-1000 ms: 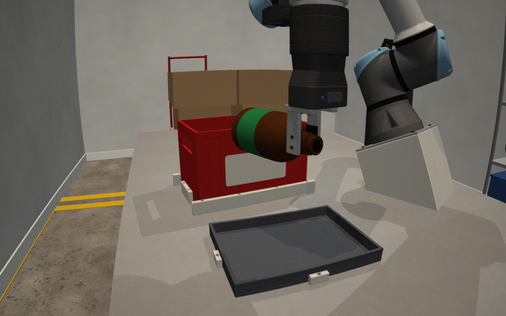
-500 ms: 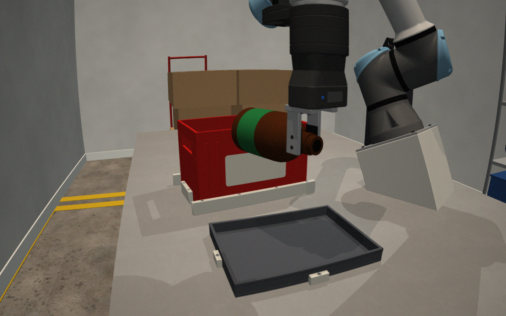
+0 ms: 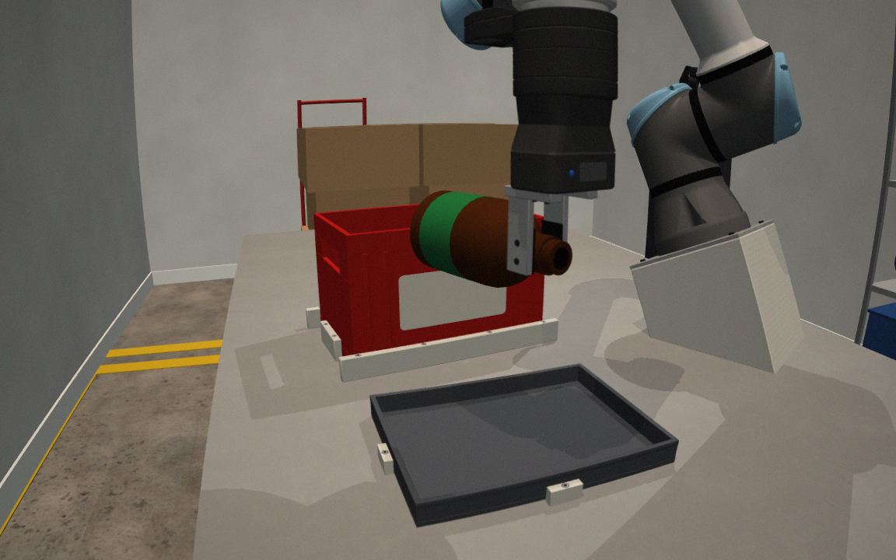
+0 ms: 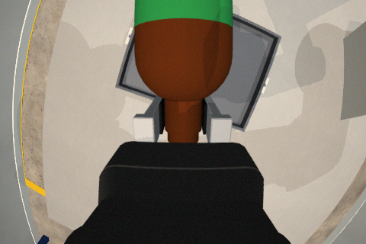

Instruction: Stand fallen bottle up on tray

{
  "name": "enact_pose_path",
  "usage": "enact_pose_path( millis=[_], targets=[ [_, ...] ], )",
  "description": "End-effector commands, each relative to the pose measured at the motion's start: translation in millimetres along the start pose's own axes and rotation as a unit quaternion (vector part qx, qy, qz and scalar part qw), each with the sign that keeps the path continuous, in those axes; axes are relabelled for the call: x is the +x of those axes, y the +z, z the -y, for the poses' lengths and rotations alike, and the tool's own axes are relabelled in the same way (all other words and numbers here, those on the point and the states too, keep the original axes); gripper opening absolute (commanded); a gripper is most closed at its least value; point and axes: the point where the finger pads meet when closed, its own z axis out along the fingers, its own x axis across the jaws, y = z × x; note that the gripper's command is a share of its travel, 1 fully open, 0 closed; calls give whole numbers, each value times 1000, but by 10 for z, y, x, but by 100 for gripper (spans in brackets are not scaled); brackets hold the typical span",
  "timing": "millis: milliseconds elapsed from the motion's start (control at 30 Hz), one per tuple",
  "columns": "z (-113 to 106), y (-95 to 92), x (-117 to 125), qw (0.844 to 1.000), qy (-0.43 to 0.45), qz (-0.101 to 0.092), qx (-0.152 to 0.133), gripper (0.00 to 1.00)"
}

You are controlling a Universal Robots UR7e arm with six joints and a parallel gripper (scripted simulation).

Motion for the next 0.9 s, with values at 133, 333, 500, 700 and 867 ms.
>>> enact_pose_path(
  millis=[133, 333, 500, 700, 867],
  targets=[
    [0, -5, -4, 1000, 1, 1, 0, 0],
    [0, -5, -4, 1000, 12, 1, 0, 0],
    [2, -5, -4, 999, 42, 1, 0, 0],
    [2, -5, -3, 997, 82, 1, 0, 0],
    [1, -5, -4, 994, 109, 1, 0, 0]
  ],
)
